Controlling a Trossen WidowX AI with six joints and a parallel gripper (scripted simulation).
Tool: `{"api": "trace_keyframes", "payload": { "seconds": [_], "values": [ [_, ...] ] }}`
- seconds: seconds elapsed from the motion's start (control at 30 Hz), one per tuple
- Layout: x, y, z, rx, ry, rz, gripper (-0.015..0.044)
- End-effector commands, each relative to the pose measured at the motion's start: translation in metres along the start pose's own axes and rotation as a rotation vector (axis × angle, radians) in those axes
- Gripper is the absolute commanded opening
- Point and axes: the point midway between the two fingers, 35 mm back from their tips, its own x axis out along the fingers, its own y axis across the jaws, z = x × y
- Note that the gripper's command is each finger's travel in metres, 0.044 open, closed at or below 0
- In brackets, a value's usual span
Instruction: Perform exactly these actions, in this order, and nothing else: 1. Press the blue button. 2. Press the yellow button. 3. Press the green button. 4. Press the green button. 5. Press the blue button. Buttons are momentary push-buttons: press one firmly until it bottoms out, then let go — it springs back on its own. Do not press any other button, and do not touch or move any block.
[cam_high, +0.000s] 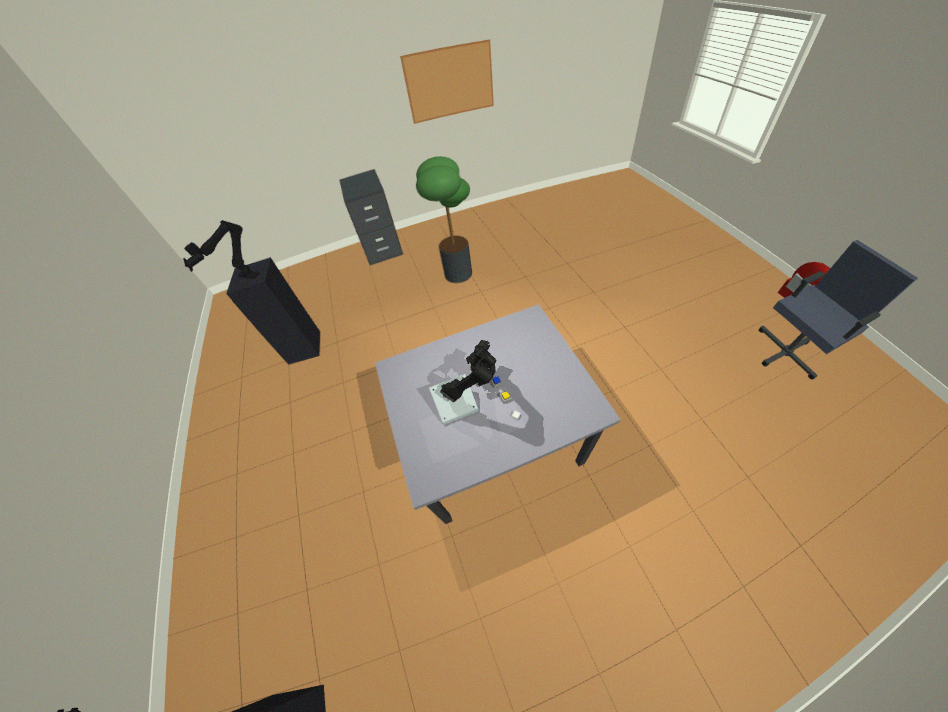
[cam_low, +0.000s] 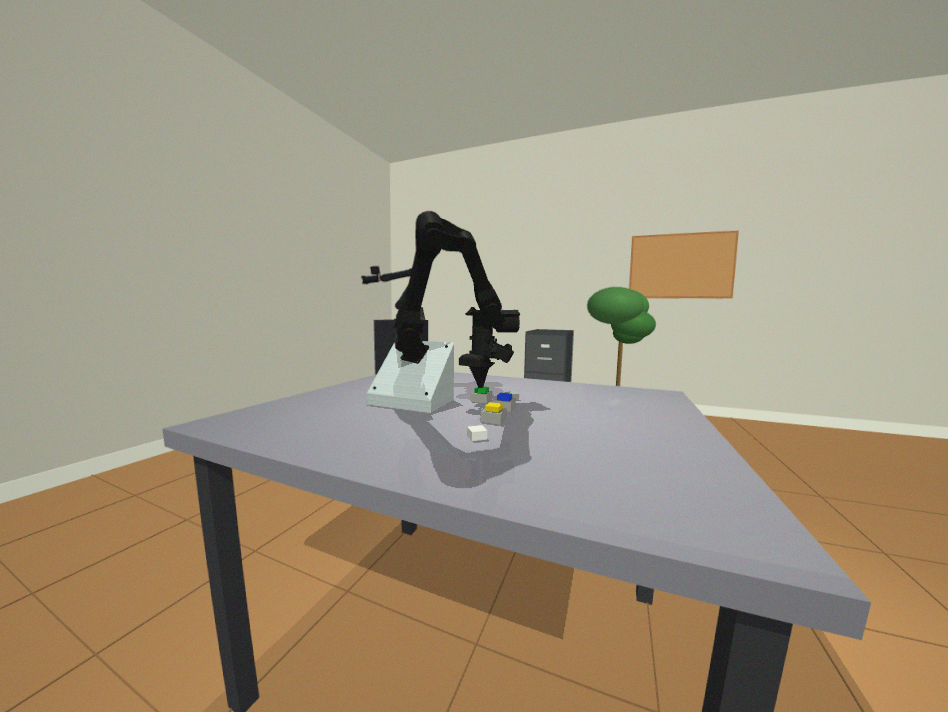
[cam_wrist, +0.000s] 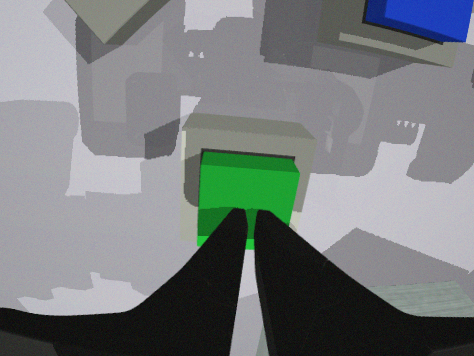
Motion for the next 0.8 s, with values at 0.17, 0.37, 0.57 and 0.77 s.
{"api": "trace_keyframes", "payload": {
  "seconds": [0.17,0.37,0.57,0.77],
  "values": [
    [-0.024,0.001,0.002,0.003,-0.01,0.008,0.002],
    [-0.015,0.002,0.002,0.003,-0.01,0.008,0.002],
    [-0.006,0.002,0.003,0.003,-0.01,0.008,0.002],
    [0.004,0.002,0.002,0.003,-0.01,0.007,0.002]
  ]
}}
